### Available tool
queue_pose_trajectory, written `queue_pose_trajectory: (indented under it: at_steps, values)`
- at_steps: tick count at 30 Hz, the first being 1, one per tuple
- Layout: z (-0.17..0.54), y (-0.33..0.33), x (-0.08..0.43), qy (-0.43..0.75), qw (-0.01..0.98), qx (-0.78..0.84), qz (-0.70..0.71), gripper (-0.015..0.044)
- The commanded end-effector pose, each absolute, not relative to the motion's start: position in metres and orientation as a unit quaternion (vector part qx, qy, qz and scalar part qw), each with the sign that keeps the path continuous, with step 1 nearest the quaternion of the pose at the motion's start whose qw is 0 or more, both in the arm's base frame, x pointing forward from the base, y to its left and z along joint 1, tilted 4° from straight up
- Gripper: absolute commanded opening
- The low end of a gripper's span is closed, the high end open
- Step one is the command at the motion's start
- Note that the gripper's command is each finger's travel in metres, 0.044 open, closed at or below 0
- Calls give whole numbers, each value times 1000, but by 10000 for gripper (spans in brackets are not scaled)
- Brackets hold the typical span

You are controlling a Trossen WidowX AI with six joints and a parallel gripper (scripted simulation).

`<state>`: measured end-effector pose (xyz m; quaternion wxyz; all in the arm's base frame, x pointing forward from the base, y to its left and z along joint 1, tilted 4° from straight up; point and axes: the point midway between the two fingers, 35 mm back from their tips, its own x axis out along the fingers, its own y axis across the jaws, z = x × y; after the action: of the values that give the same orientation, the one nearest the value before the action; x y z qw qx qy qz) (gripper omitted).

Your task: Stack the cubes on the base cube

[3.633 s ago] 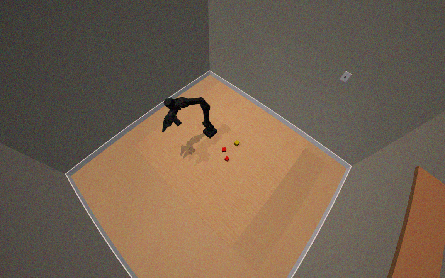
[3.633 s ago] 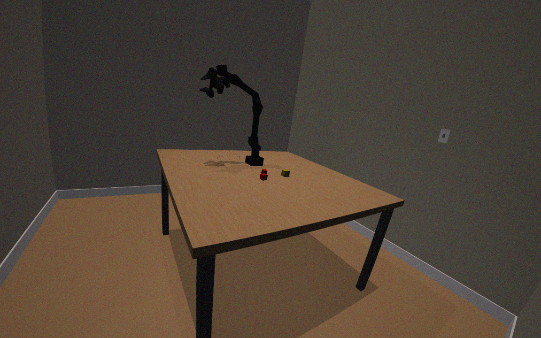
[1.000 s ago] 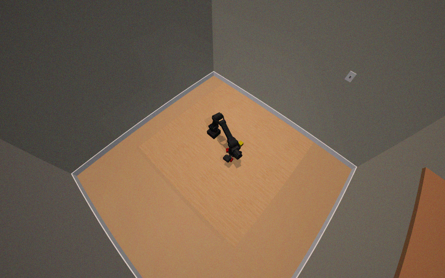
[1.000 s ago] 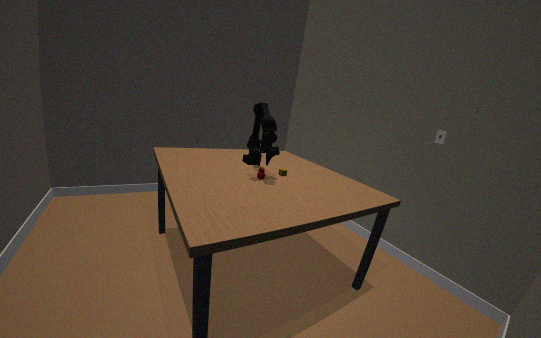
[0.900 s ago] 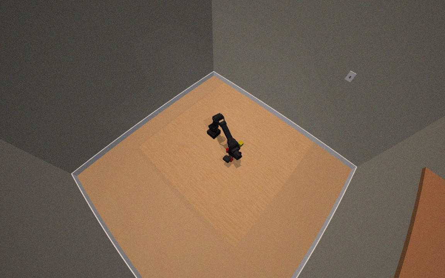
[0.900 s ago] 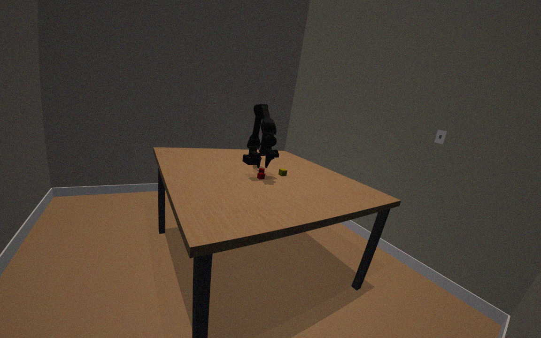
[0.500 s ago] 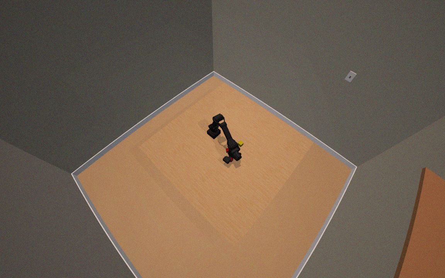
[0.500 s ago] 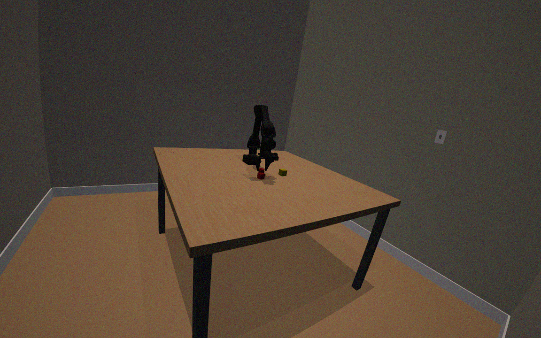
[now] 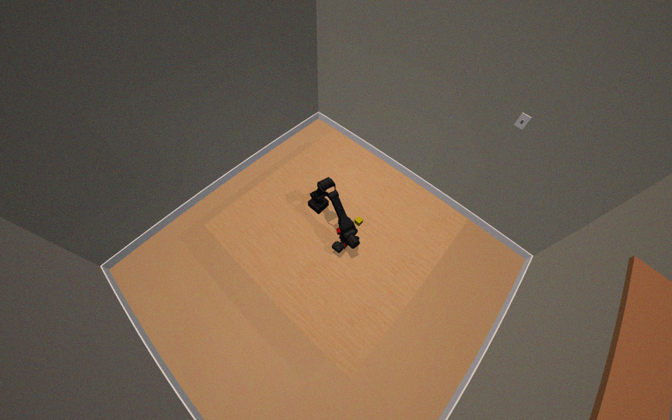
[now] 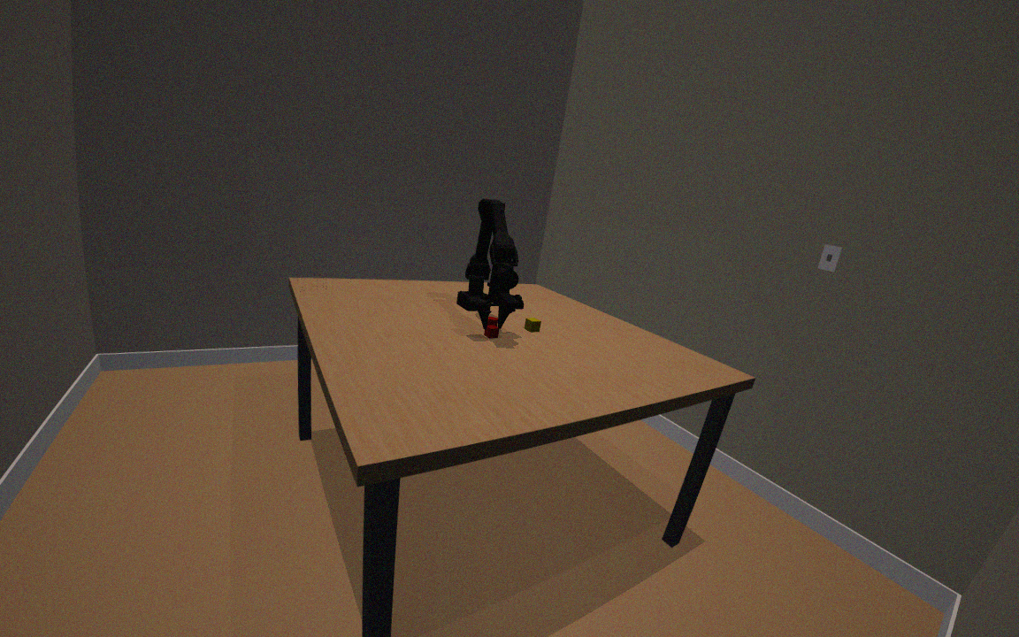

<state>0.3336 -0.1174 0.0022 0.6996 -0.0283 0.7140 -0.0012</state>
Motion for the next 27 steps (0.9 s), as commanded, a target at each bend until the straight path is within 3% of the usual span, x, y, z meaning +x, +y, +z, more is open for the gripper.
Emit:
queue_pose_trajectory:
  at_steps: [1,4,10,27]
  values:
    - [-6,-118,333,714,699,-30,-2,265]
    - [-8,-118,333,714,699,-30,-2,265]
    - [-8,-118,333,714,699,-30,-2,108]
    - [30,-118,338,714,699,-30,-2,105]
